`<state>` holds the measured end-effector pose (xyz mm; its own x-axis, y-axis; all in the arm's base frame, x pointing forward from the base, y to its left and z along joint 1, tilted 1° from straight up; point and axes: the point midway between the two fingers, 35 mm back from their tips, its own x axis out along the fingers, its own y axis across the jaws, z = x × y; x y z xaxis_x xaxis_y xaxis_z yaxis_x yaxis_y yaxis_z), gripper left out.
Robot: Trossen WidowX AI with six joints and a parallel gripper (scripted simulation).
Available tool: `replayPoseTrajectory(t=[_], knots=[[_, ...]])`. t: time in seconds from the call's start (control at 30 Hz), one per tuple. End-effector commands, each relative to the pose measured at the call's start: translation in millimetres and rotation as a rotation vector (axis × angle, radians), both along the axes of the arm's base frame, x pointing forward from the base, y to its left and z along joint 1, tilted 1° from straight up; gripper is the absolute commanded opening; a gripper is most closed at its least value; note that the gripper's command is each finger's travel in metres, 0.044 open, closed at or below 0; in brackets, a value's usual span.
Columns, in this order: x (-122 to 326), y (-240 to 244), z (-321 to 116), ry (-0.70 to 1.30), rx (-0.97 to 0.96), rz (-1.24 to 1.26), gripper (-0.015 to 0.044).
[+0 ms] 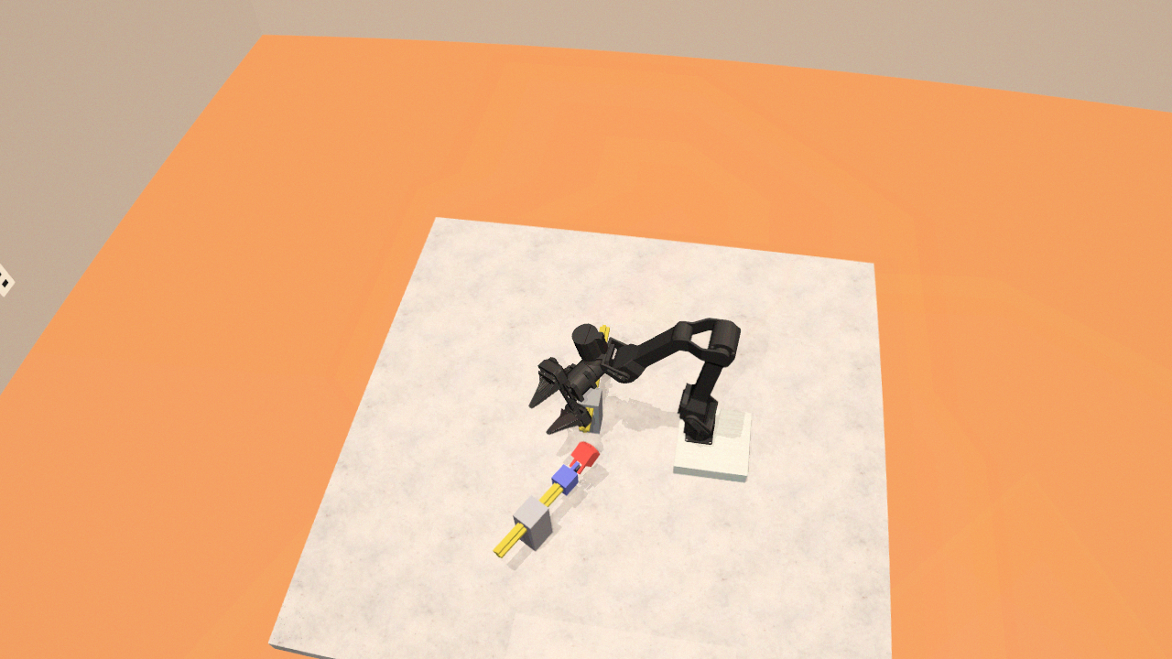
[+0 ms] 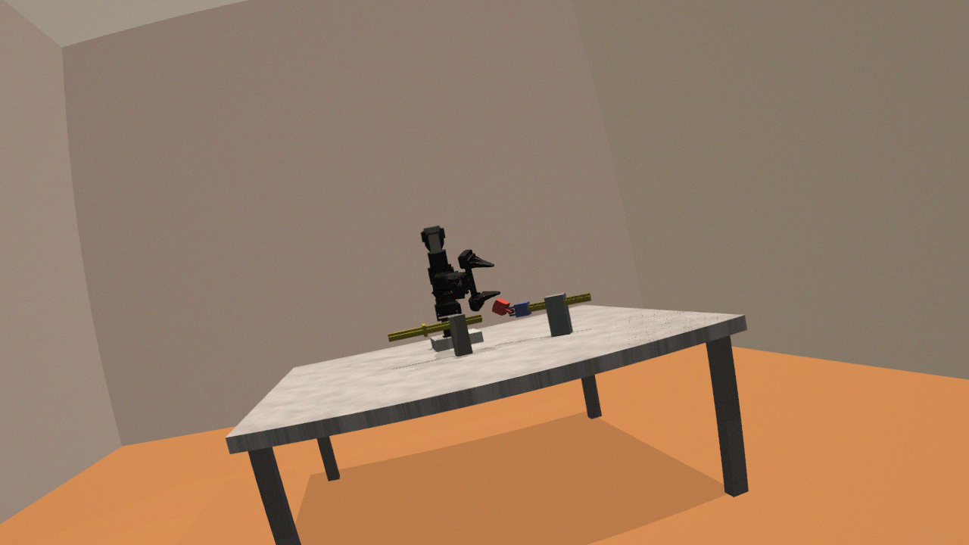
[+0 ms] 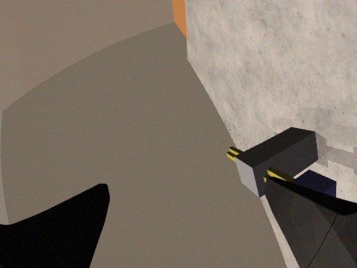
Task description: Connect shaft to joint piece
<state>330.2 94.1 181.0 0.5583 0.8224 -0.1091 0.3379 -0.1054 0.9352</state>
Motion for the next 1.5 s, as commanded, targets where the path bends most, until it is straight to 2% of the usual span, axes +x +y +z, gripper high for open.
replayPoseTrajectory(t=[0.0,0.73,1.47], knots=[[9,4,-5,-0.009,-0.060,-0.012,0.0440],[29,27,-27,-0.058,-0.439,0.034,0.0440],[13,44,-47,-0.119,-0.882,0.277,0.0440]])
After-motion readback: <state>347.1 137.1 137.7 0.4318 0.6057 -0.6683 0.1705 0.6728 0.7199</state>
